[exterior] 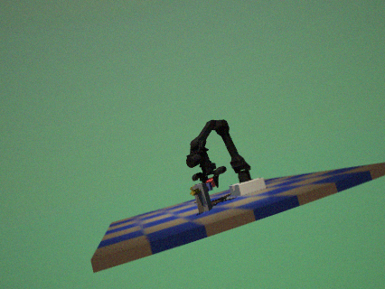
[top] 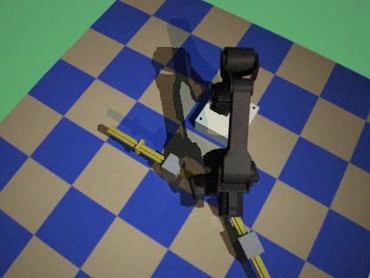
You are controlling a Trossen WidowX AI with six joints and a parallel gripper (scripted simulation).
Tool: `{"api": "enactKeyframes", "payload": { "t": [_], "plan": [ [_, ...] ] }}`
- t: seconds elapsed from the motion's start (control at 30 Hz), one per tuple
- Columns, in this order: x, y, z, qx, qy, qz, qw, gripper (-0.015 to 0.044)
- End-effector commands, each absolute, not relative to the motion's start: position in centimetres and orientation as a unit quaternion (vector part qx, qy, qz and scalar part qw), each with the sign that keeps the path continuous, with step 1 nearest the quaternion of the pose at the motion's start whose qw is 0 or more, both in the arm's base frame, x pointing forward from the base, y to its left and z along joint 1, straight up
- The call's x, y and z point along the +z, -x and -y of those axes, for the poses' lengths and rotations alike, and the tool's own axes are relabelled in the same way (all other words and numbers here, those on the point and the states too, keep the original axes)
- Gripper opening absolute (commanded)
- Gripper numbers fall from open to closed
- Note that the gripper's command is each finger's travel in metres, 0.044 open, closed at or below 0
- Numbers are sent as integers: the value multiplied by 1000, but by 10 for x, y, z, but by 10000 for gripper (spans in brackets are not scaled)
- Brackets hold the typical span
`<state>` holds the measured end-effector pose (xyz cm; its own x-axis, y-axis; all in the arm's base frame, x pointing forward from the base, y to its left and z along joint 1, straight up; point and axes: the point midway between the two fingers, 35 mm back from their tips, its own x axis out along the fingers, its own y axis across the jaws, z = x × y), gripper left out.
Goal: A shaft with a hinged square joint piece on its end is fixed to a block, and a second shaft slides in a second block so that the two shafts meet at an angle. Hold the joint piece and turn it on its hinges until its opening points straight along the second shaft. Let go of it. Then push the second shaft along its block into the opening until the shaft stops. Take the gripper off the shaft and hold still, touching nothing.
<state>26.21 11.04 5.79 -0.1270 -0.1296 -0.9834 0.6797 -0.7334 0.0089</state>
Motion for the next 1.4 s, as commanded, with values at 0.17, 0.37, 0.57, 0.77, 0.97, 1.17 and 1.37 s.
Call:
{"api": "enactKeyframes", "payload": {
  "t": [0.17,0.37,0.57,0.77,0.97,1.17,1.37],
  "plan": [
    [57,-262,-110,-715,-597,-230,283,182],
    [57,-262,-110,-715,-597,-230,283,182],
    [57,-262,-110,-715,-597,-230,283,182],
    [58,-262,-110,-714,-597,-230,283,156],
    [58,-262,-110,-714,-597,-230,283,147],
    [58,-262,-110,-714,-597,-230,283,0],
    [58,-262,-110,-711,-598,-235,286,0]
  ]
}}
